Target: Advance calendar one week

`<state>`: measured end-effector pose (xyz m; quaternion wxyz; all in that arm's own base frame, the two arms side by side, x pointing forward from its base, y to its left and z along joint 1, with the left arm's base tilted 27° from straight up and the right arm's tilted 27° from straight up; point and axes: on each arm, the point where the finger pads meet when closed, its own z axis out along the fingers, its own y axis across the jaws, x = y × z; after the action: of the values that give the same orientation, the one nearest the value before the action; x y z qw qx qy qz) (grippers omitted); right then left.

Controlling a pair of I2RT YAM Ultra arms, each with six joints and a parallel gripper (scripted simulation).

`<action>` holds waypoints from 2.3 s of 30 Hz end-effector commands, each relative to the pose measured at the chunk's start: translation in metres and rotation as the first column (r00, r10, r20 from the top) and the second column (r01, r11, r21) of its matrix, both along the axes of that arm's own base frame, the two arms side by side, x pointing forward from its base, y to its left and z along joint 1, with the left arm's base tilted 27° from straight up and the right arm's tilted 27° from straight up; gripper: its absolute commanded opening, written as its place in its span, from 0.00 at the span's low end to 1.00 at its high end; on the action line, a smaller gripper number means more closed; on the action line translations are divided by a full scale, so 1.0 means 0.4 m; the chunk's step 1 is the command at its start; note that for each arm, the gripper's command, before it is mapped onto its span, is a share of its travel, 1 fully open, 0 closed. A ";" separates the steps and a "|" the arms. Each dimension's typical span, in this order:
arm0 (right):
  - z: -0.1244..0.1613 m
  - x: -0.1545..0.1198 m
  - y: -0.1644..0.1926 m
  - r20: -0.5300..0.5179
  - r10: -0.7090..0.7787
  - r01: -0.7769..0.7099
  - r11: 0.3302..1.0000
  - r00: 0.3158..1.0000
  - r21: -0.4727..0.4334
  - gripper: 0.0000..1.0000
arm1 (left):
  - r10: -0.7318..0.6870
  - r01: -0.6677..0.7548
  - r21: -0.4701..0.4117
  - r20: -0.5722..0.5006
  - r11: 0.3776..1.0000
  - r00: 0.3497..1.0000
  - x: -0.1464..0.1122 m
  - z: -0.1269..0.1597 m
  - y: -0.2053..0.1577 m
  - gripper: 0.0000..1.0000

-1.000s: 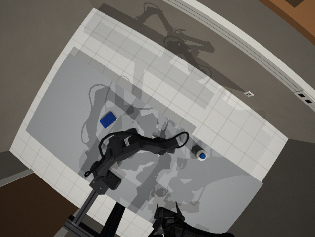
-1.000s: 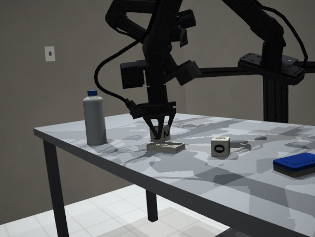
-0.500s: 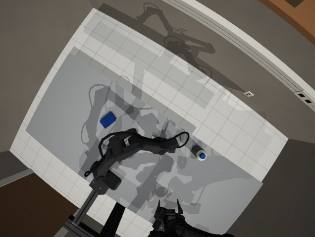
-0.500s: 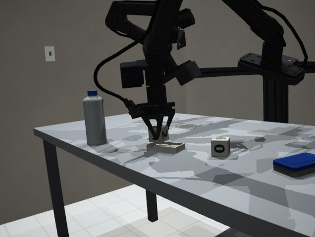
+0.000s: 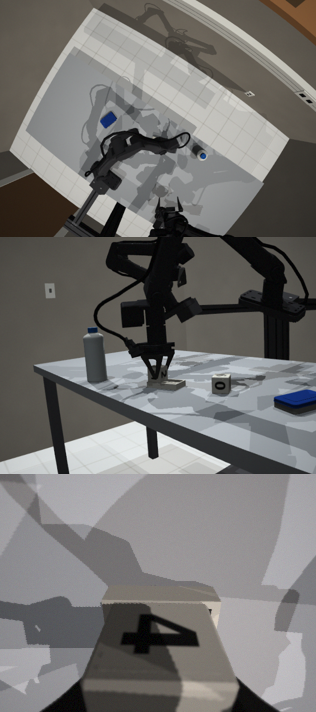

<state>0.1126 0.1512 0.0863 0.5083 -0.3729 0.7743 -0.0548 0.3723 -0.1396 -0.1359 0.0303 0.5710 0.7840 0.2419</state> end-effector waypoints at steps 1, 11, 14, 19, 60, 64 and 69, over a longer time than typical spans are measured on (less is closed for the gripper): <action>0.014 0.007 0.019 0.035 0.030 -0.031 0.999 0.999 0.020 1.00 | 0.027 -0.027 0.012 0.021 1.000 0.999 0.018 -0.023 0.013 0.41; 0.014 0.007 0.019 0.035 0.030 -0.031 0.999 0.999 0.020 1.00 | 0.011 -0.011 0.028 0.009 1.000 1.000 0.014 -0.003 -0.031 0.41; 0.014 0.007 0.019 0.035 0.030 -0.031 0.999 0.999 0.020 1.00 | 0.011 -0.011 0.028 0.009 1.000 1.000 0.014 -0.003 -0.031 0.41; 0.014 0.007 0.019 0.035 0.030 -0.031 0.999 0.999 0.020 1.00 | 0.044 -0.045 0.023 0.017 0.999 0.999 0.008 0.009 -0.027 0.41; 0.014 0.007 0.019 0.035 0.030 -0.031 0.999 0.999 0.020 1.00 | 0.090 -0.088 -0.038 0.035 0.995 0.995 0.029 -0.003 -0.017 0.41; 0.014 0.007 0.019 0.035 0.030 -0.031 0.999 0.999 0.020 1.00 | 0.091 -0.089 -0.040 0.047 0.995 0.995 0.034 0.033 -0.012 0.72; 0.014 0.007 0.019 0.035 0.030 -0.031 0.999 0.999 0.020 1.00 | 0.080 -0.078 -0.038 0.062 0.996 0.995 0.010 0.092 -0.042 0.72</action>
<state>0.1125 0.1563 0.0868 0.5099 -0.3838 0.7683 -0.0490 0.3732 -0.1334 -0.1309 0.0252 0.5295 0.8108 0.2481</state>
